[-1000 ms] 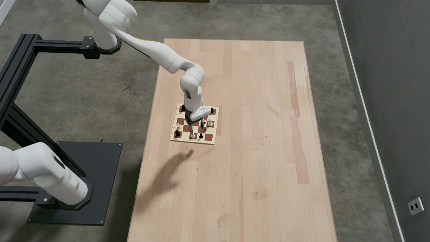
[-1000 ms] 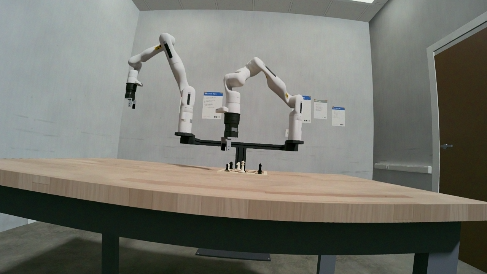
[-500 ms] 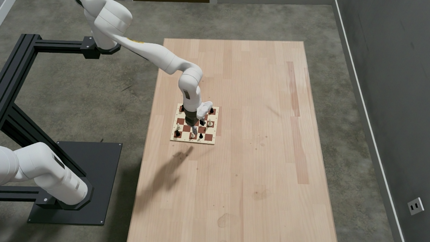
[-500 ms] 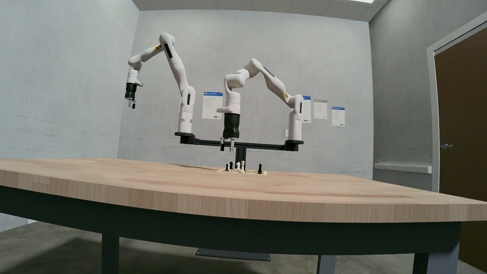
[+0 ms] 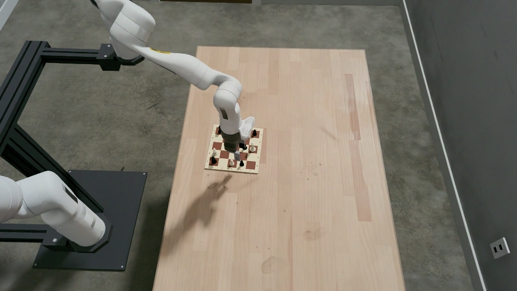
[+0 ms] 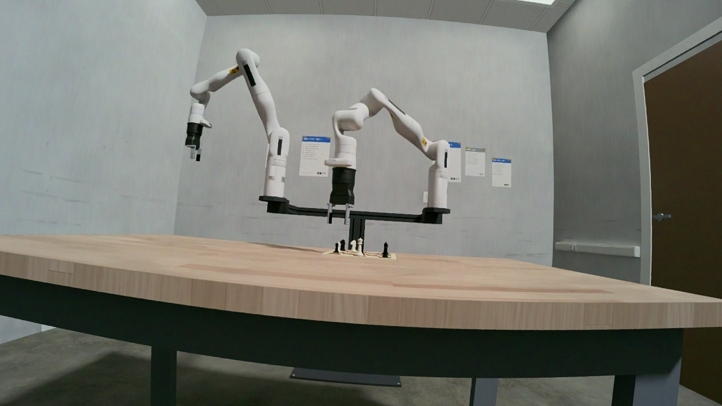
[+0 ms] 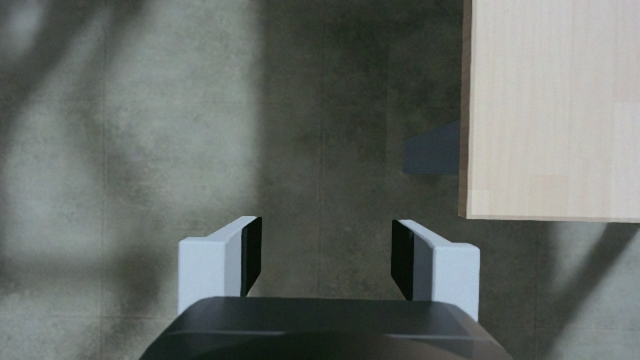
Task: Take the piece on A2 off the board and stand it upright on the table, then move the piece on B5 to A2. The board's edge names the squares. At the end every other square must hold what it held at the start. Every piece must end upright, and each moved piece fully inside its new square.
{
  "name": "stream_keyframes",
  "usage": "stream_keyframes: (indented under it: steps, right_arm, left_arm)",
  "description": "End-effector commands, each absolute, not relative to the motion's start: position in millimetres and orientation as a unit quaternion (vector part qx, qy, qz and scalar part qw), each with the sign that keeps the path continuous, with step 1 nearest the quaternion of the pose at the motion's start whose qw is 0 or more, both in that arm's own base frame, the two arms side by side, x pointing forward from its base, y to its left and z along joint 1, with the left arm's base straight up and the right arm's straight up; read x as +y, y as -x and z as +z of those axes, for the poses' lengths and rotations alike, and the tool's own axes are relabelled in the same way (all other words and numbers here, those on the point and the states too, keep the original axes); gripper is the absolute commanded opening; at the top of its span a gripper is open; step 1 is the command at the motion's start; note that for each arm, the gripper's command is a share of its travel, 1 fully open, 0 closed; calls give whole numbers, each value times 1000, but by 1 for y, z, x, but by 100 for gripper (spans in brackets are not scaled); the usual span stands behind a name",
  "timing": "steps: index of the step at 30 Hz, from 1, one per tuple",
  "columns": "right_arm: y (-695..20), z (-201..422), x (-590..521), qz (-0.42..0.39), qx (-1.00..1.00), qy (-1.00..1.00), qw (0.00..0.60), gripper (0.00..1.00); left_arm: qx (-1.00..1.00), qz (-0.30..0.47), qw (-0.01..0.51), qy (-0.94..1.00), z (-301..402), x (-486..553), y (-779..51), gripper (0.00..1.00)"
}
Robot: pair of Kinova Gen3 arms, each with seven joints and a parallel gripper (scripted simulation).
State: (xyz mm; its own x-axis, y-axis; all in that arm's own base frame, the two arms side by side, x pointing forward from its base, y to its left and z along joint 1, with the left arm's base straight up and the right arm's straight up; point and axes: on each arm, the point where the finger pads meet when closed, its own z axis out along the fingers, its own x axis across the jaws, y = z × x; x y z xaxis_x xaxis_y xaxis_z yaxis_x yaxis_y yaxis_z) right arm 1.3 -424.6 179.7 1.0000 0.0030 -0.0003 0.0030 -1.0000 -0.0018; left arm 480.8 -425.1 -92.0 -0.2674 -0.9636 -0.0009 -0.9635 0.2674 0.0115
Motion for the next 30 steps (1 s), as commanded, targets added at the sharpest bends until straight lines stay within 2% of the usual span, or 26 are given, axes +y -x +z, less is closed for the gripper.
stream_keyframes:
  steps: [1,30]
  right_arm:
    - [-1,180,-425,0,-1,1000,0,100]
    - [-1,180,-425,0,-1,1000,0,100]
  left_arm:
    - [-782,-3,2,-623,-90,-425,-482,100]
    - [-740,1,0,-672,-90,-422,-484,100]
